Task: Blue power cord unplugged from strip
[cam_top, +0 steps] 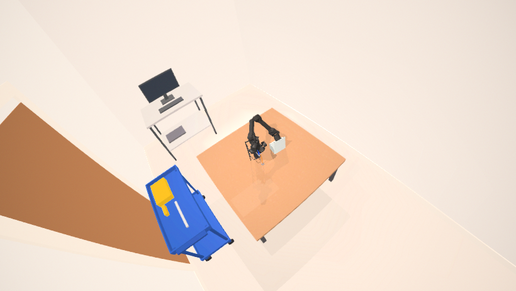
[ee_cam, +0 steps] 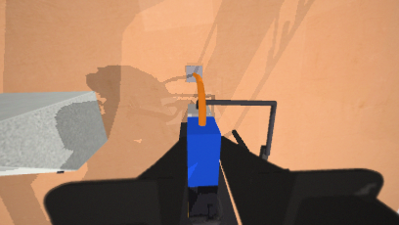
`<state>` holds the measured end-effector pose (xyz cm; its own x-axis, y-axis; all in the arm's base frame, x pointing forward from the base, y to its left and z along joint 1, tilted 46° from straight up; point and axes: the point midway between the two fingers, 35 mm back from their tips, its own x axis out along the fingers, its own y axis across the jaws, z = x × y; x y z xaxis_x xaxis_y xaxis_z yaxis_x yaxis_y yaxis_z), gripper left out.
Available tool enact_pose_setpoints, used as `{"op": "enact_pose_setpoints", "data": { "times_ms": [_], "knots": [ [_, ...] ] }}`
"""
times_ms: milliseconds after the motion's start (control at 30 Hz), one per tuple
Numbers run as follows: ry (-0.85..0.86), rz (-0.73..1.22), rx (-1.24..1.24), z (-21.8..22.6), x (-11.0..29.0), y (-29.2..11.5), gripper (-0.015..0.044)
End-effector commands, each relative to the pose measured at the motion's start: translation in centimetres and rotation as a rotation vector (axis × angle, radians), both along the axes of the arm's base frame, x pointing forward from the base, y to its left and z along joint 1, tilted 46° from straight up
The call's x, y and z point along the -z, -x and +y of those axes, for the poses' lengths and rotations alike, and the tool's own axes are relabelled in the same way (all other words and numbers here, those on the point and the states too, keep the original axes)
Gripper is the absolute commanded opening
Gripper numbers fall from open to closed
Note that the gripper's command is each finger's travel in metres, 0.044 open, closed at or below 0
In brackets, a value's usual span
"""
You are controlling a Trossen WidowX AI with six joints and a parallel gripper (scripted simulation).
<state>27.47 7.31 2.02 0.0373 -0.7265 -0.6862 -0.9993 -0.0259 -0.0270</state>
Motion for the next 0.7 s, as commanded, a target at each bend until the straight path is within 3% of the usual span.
{"op": "enact_pose_setpoints", "data": {
  "times_ms": [0,667],
  "knots": [
    [-0.020,-0.006,-0.002,1.2,0.8,-0.1,0.0000],
    [-0.021,-0.005,-0.006,3.7,2.8,-0.2,0.0000]
  ]
}}
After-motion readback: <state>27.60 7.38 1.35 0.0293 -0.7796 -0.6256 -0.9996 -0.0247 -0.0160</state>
